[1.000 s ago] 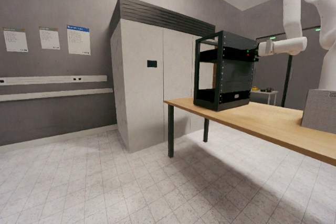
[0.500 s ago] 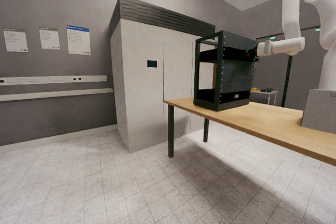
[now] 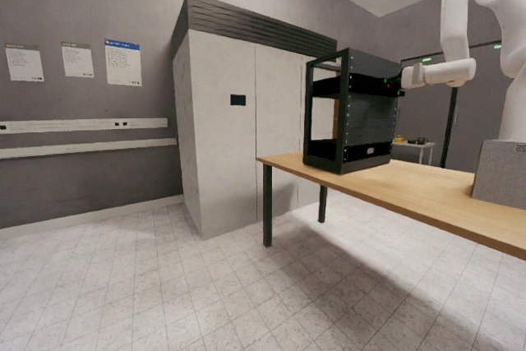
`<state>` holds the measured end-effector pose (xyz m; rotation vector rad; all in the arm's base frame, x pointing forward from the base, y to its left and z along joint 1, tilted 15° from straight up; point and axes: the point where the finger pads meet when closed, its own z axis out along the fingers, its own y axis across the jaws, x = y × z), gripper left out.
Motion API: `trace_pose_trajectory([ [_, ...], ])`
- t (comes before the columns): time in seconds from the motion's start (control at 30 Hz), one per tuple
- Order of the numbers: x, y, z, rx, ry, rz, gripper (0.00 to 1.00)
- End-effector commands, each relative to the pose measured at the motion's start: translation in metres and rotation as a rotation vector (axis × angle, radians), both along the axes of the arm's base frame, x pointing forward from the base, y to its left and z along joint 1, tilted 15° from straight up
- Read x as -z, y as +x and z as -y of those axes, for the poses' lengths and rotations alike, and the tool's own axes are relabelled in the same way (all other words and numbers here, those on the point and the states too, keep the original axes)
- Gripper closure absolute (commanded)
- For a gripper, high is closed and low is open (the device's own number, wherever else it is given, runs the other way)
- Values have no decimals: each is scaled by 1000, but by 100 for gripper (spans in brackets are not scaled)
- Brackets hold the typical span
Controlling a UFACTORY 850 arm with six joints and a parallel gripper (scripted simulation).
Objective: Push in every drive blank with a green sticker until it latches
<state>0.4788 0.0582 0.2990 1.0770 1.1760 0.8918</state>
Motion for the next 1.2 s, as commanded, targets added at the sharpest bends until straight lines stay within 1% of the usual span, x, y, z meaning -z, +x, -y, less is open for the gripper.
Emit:
trace_pose_trajectory([
  [0.0, -1, 6, 1, 0, 0, 2, 100],
  [1.17, -1, 12, 2, 0, 0, 2, 100],
])
